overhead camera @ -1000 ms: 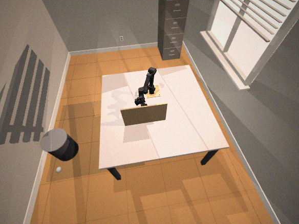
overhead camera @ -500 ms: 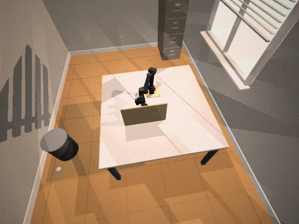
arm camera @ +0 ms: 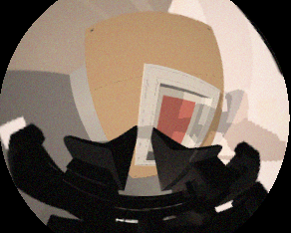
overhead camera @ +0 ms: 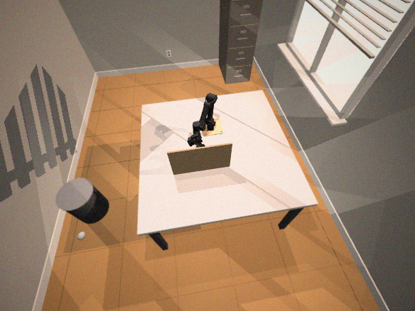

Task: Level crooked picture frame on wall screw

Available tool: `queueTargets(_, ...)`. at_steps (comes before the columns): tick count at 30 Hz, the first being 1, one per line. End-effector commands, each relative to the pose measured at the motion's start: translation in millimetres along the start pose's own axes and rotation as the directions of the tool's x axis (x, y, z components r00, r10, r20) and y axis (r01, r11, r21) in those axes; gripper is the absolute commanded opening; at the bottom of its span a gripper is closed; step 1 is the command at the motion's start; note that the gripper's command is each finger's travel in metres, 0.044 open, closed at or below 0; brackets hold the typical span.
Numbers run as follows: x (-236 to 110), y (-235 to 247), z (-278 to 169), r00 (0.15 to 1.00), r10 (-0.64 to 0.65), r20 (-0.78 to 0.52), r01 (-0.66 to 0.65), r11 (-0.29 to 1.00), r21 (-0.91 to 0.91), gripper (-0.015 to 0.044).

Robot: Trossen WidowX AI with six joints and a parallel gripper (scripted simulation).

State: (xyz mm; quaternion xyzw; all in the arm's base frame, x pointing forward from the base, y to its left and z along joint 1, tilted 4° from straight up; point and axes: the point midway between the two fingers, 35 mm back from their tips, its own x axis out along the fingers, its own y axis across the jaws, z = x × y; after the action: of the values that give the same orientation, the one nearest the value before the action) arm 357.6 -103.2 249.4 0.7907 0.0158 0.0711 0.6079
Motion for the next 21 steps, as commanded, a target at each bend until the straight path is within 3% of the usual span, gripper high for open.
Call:
queueTargets(1, 0.1, -0.2, 0.0, 1.000, 0.005, 0.002, -0.005, 1.000, -0.007, 0.0000)
queueTargets(21, 0.0, -3.1, 0.0, 1.000, 0.001, 0.000, -0.001, 1.000, -0.006, 0.0000)
